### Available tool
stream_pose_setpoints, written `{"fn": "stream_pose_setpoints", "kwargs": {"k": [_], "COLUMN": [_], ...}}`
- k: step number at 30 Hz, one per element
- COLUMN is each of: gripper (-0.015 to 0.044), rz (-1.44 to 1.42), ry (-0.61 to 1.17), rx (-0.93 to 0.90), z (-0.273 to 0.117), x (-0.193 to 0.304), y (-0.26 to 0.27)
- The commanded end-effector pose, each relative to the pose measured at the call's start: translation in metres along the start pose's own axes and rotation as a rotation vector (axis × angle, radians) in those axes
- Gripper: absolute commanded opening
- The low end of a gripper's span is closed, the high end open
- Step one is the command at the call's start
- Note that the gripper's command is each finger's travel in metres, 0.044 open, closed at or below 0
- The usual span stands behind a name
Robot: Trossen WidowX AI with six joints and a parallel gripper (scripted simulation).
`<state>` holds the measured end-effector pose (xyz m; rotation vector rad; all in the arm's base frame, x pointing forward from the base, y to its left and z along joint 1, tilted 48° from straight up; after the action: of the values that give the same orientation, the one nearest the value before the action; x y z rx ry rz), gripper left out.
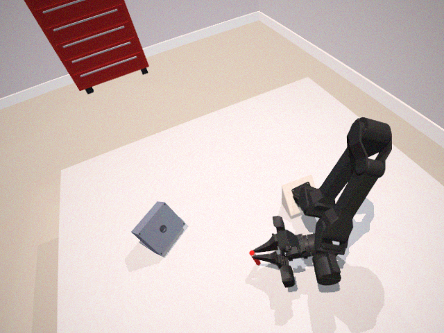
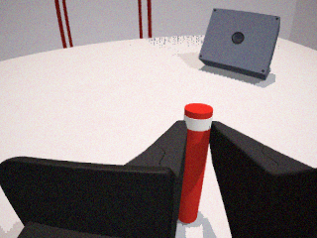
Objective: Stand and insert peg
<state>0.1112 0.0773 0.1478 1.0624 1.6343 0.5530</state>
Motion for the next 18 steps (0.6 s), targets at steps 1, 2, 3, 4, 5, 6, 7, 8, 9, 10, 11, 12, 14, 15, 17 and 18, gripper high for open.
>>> {"fn": "stream_pose_setpoints", "kwargs": {"k": [1, 2, 3, 4, 5, 6, 7, 8, 9, 10, 11, 12, 14, 15, 17, 18], "gripper": [0.0050, 0.0050, 0.0050, 0.0050, 0.0050, 0.0050, 0.0050, 0.0050, 0.0050, 0.0050, 0.0050, 0.0050, 0.0050, 0.0050, 0.0050, 0.0050], "rz": [0.001, 0.000, -0.001, -0.002, -0.002, -0.002, -0.002, -0.003, -0.004, -0.004, -0.003, -0.003, -0.003, -0.003, -0.002, -0.002], "ry": [0.000, 0.001, 0.002, 0.003, 0.004, 0.004, 0.004, 0.004, 0.004, 0.003, 0.003, 0.002, 0.001, 0.001, -0.001, -0.002], "rx": [0.000, 0.000, 0.000, 0.000, 0.000, 0.000, 0.000, 0.000, 0.000, 0.000, 0.000, 0.000, 0.000, 0.000, 0.000, 0.000], "z": [0.0003, 0.0004, 0.0005, 0.0005, 0.0006, 0.0005, 0.0004, 0.0000, -0.0006, -0.0008, -0.0010, -0.0011, -0.0015, -0.0016, -0.0020, -0.0022], "x": [0.0018, 0.0022, 0.0026, 0.0031, 0.0035, 0.0032, 0.0031, 0.0030, 0.0030, 0.0031, 0.0033, 0.0035, 0.0040, 0.0043, 0.0050, 0.0053], "y": [-0.0002, -0.0003, -0.0003, -0.0003, -0.0003, -0.0002, -0.0002, -0.0002, -0.0002, -0.0003, -0.0003, -0.0004, -0.0005, -0.0006, -0.0007, -0.0008]}}
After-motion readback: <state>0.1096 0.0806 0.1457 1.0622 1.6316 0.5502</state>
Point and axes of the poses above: the point midway between the two fingers, 35 mm back from their tips, its own z axis out along the fingers, its own y axis across the jaws, x = y × z, the point moved 10 cm from there along -z, back along the fingers, and after that the axes turned 7 degrees about z, right-handed, at the moved point
